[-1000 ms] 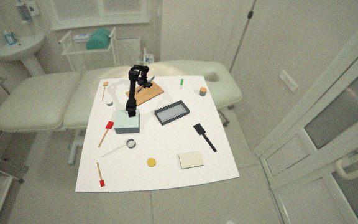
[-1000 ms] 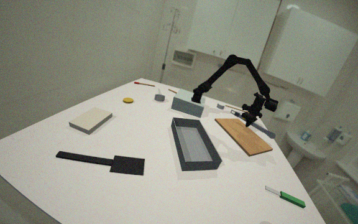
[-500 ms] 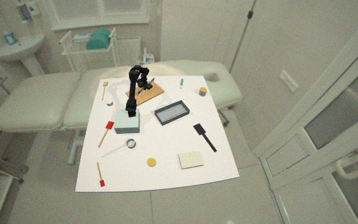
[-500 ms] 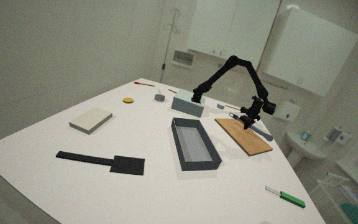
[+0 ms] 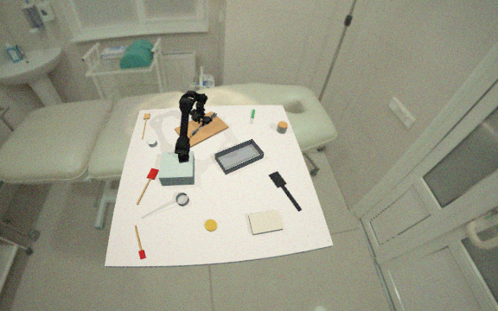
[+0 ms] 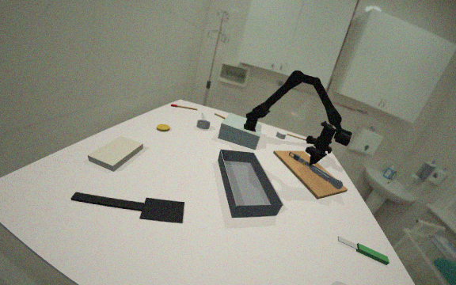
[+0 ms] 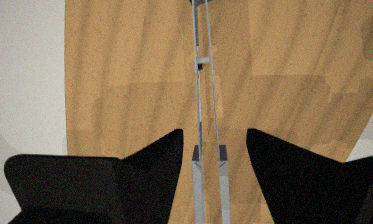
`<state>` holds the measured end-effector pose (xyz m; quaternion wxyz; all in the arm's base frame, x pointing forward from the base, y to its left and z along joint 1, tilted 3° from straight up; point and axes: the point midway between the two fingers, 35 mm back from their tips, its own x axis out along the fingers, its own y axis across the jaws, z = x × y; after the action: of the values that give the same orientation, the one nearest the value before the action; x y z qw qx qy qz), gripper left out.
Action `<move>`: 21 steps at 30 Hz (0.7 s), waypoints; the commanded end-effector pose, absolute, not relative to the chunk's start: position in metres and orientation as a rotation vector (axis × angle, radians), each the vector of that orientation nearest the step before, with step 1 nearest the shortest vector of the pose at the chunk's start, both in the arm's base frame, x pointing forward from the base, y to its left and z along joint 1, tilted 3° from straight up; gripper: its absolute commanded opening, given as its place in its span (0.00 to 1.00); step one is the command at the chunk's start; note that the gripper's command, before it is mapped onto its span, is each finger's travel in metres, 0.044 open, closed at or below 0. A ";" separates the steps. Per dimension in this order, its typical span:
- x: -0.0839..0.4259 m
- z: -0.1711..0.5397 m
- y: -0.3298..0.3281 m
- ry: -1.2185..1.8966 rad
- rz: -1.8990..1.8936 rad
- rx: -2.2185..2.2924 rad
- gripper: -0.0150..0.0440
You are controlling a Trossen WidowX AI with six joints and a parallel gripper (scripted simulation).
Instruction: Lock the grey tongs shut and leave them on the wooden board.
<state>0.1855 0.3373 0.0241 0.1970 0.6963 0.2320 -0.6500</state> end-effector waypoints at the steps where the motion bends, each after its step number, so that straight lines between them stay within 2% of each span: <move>1: 0.185 0.024 0.337 0.650 -1.820 1.950 0.71; 8: 0.185 0.024 0.337 0.650 -1.820 1.950 1.00; 13: 0.160 0.039 0.334 0.652 -1.822 1.947 1.00; 21: 0.050 0.093 0.284 0.660 -1.831 1.935 1.00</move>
<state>0.0736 0.3048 0.0812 0.1987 0.6895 0.2399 -0.6539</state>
